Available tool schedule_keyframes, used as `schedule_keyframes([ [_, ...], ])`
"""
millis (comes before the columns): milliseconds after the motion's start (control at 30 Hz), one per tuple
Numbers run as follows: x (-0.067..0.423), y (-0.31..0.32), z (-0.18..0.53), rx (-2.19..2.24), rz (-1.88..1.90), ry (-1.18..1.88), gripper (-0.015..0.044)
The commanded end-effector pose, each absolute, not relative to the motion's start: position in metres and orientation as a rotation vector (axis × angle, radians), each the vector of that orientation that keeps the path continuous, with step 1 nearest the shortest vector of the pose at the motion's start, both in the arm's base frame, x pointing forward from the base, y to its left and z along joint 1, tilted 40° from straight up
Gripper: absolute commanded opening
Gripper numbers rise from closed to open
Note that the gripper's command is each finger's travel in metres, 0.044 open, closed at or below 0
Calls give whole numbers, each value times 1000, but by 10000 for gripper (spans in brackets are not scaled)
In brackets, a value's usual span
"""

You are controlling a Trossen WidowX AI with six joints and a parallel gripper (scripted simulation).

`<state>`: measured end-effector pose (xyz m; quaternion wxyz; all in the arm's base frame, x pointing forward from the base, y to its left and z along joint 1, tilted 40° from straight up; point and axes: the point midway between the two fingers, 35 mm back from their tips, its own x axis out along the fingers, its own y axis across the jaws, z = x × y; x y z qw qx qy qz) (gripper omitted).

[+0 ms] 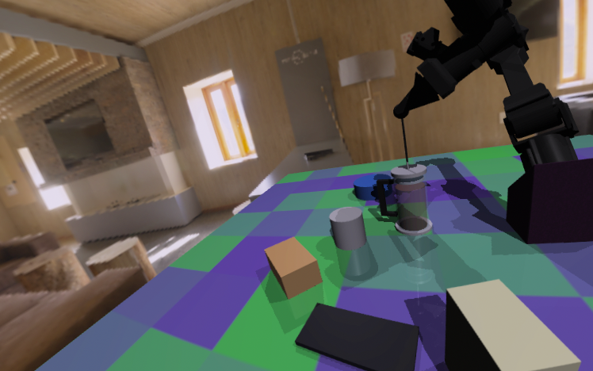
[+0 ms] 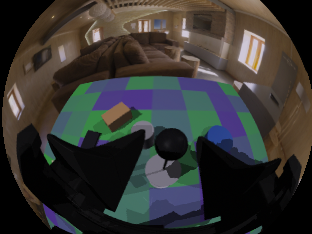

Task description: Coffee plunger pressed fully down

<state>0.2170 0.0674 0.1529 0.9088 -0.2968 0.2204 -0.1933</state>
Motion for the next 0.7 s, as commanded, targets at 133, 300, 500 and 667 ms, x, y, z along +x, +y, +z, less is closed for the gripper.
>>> schedule_keyframes([
  [133,217,67,154,-615,-400,452,121],
  [300,217,67,154,-615,-400,452,121],
  [500,218,65,150,-614,-400,456,121],
  [667,218,61,143,-611,-401,462,121],
])
